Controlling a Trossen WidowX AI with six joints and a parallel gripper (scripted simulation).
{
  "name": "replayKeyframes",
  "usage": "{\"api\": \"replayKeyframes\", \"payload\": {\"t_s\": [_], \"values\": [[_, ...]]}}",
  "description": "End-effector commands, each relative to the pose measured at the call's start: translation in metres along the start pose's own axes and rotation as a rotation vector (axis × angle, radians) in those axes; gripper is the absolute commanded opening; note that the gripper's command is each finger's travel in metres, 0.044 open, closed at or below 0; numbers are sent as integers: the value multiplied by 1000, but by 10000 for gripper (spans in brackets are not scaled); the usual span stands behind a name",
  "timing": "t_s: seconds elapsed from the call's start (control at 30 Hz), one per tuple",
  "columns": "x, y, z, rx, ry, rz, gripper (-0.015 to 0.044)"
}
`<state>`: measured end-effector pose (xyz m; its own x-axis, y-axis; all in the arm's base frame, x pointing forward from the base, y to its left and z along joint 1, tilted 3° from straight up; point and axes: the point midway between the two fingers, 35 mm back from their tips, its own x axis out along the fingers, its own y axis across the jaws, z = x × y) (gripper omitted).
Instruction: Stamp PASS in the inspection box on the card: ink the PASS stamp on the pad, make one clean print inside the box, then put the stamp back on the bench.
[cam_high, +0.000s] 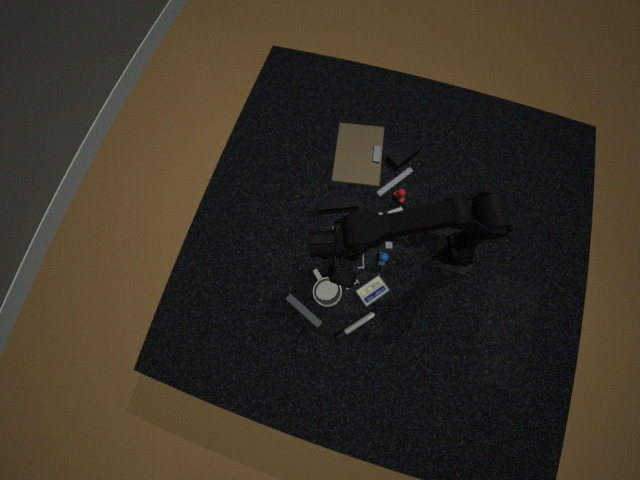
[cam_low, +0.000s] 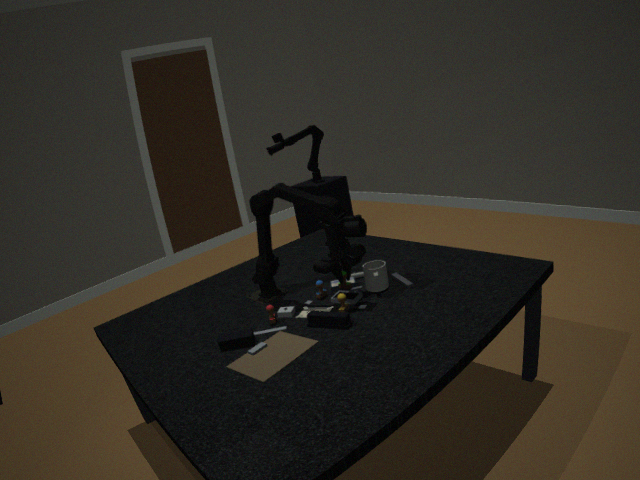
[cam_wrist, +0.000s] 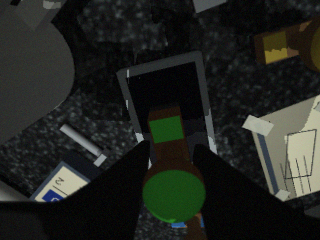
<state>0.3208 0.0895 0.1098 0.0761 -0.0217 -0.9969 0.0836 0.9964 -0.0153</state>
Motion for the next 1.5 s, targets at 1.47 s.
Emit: {"api": "replayKeyframes", "payload": {"t_s": [1.47], "values": [[25,-2,-2,2,2,-3,0]]}}
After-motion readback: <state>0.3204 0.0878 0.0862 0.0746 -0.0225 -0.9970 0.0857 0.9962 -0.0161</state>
